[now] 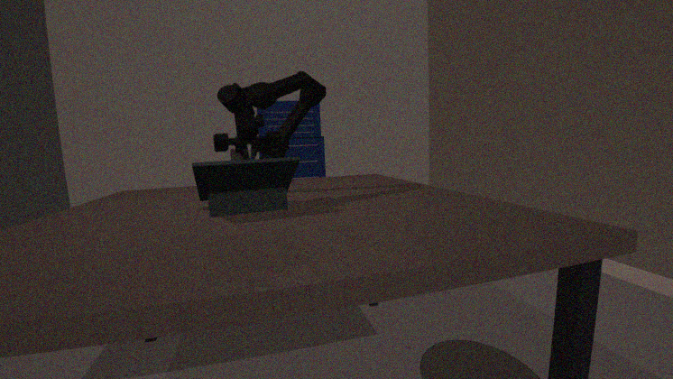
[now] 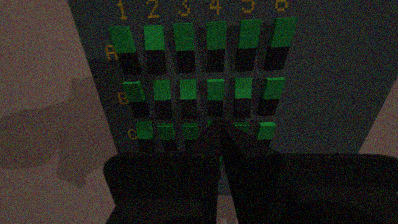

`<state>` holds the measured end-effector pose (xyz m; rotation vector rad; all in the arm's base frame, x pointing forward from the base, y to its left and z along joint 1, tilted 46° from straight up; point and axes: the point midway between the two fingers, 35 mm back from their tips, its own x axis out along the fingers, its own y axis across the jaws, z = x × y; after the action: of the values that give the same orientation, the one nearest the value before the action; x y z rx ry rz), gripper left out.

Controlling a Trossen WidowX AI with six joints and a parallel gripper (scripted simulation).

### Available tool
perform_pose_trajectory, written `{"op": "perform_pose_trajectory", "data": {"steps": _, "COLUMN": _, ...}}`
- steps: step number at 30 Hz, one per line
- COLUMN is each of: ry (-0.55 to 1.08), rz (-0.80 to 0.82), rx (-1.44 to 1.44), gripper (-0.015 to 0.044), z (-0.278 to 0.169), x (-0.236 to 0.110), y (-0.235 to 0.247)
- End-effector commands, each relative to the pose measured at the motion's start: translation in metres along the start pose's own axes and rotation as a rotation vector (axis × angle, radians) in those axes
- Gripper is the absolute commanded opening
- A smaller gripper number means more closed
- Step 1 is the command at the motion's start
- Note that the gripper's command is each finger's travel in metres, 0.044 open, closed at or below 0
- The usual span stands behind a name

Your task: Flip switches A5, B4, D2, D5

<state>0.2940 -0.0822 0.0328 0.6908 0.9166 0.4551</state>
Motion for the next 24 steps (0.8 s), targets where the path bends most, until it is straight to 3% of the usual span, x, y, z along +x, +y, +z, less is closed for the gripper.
{"op": "perform_pose_trajectory", "data": {"steps": 1, "ry": 0.002, "rz": -0.006, "rx": -0.012, "gripper": 0.0, "z": 0.004, "x": -0.041, "y": 0.001}}
{"op": "perform_pose_trajectory", "data": {"steps": 8, "ry": 0.003, "rz": -0.006, "rx": -0.011, "gripper": 0.0, "z": 0.003, "x": -0.043, "y": 0.002}}
{"op": "perform_pose_trajectory", "data": {"steps": 17, "ry": 0.005, "rz": -0.004, "rx": -0.008, "gripper": 0.0, "z": -0.075, "x": -0.043, "y": 0.046}}
{"op": "perform_pose_trajectory", "data": {"steps": 24, "ry": 0.001, "rz": -0.007, "rx": -0.008, "gripper": 0.0, "z": -0.077, "x": -0.037, "y": 0.046}}
